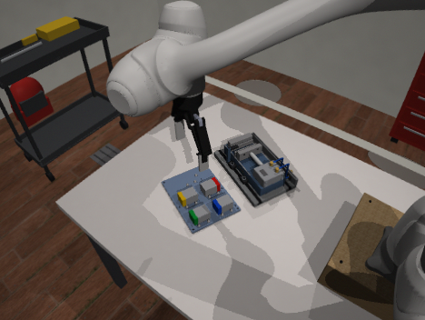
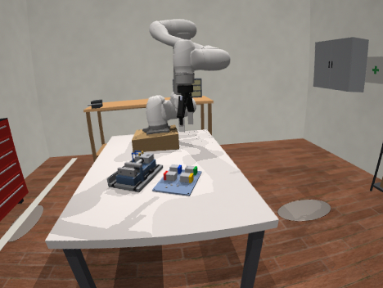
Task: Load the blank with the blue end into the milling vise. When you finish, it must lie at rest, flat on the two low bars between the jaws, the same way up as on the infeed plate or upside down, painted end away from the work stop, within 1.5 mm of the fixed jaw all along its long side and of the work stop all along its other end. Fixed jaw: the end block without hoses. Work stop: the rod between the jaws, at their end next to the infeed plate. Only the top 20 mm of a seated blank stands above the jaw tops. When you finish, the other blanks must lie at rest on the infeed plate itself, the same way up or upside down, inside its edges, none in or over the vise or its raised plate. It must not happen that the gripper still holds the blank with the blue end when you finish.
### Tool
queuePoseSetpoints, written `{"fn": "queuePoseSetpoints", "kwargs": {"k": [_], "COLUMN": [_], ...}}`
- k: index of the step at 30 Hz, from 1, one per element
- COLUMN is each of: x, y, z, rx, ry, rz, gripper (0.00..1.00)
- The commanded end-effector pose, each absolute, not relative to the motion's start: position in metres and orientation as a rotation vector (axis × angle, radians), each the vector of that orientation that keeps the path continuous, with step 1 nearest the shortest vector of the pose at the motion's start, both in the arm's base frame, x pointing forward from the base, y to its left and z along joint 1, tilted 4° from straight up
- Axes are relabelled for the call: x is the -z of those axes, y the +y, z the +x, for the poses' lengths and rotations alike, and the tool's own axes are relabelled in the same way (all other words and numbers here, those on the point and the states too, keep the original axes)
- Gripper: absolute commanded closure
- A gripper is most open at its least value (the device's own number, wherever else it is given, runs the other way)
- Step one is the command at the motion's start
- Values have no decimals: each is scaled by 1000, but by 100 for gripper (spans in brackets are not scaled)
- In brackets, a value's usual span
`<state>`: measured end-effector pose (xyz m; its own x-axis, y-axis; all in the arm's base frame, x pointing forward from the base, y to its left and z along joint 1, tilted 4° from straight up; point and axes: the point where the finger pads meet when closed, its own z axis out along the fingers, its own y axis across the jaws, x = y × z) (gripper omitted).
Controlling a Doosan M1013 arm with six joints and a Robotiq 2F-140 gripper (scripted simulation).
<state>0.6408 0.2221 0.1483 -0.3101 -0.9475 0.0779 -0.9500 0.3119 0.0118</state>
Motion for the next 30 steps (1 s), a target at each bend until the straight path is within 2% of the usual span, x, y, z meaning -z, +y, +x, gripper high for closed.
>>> {"fn": "queuePoseSetpoints", "kwargs": {"k": [1, 30], "x": [-149, -153], "y": [222, 234], "z": [641, 647], "rx": [-55, -55], "ry": [-2487, -2487], "rz": [1802, 1802], "gripper": [0, 0]}}
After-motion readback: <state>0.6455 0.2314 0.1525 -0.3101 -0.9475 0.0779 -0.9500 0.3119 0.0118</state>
